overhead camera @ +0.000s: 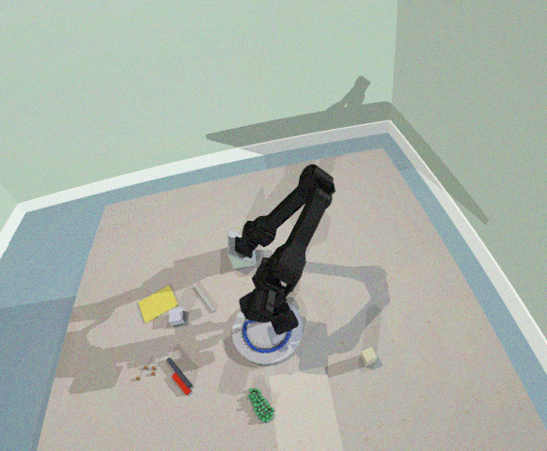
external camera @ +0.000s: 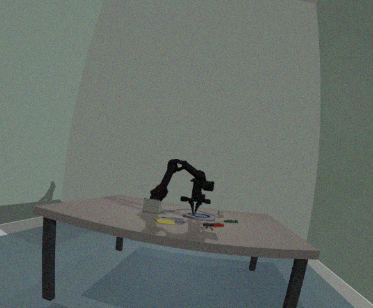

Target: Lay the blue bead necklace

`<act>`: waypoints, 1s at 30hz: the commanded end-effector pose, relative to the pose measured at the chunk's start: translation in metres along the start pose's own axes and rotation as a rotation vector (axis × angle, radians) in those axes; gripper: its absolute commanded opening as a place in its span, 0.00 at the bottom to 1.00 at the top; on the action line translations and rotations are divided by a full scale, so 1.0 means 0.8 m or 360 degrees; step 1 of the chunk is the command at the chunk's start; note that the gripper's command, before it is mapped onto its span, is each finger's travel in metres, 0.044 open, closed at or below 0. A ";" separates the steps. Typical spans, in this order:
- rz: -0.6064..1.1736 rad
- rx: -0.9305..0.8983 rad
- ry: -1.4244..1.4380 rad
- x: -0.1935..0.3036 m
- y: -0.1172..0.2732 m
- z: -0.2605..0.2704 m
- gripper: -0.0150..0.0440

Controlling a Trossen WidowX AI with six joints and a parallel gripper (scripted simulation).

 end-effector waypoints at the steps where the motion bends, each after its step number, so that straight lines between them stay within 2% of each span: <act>1: 0.0000 0.0000 0.0000 0.000 0.000 0.000 0.25; 30: 0.0012 0.0004 -0.0013 0.007 0.008 -0.017 0.25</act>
Point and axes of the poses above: the point midway between the two fingers, 35 mm back from their tips, its own y axis back along the fingers, its own z axis across the jaws, x = y × z, the point moved 8 cm from there along y, back along the fingers, and after that the axes turned 3 degrees about -y, right-handed, at the moved point
